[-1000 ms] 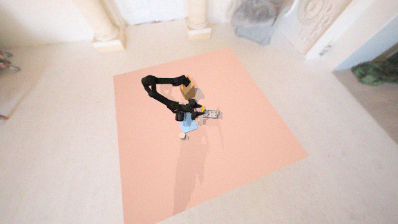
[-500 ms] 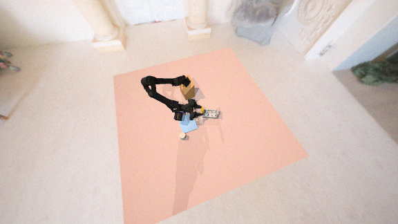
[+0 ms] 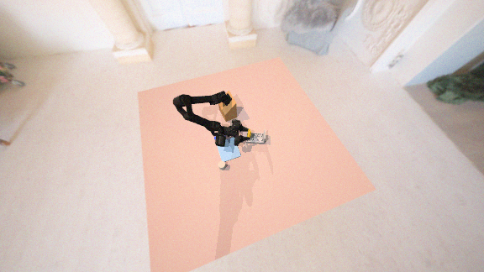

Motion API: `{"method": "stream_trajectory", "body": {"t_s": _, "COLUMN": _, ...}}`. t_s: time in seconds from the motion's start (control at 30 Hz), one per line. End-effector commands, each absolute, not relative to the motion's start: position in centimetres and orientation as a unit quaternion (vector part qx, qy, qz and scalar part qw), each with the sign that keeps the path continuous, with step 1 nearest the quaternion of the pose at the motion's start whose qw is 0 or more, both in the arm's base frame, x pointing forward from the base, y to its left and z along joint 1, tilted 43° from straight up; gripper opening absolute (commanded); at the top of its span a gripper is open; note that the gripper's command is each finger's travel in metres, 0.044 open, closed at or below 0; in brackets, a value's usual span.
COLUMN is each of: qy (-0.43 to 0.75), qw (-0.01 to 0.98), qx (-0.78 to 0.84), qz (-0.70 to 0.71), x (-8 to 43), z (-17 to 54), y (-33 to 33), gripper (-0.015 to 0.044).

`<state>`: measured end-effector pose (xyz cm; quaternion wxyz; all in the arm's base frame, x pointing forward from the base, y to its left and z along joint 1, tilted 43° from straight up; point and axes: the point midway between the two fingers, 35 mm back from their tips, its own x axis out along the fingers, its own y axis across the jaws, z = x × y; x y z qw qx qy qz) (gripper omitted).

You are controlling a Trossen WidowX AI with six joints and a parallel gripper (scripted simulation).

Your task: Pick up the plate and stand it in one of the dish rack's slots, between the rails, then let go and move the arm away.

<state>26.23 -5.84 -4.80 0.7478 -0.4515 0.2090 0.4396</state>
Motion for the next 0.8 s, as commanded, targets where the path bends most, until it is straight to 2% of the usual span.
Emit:
{"method": "stream_trajectory", "body": {"t_s": 0.0, "qy": 0.211, "qw": 0.748, "qx": -0.450, "qz": 0.440, "x": 26.3, "z": -5.0, "y": -5.7, "gripper": 0.0000}}
{"method": "stream_trajectory", "body": {"t_s": 0.77, "qy": 0.210, "qw": 0.747, "qx": -0.453, "qz": 0.438, "x": 26.7, "z": -7.4, "y": -5.8, "gripper": 0.0000}}
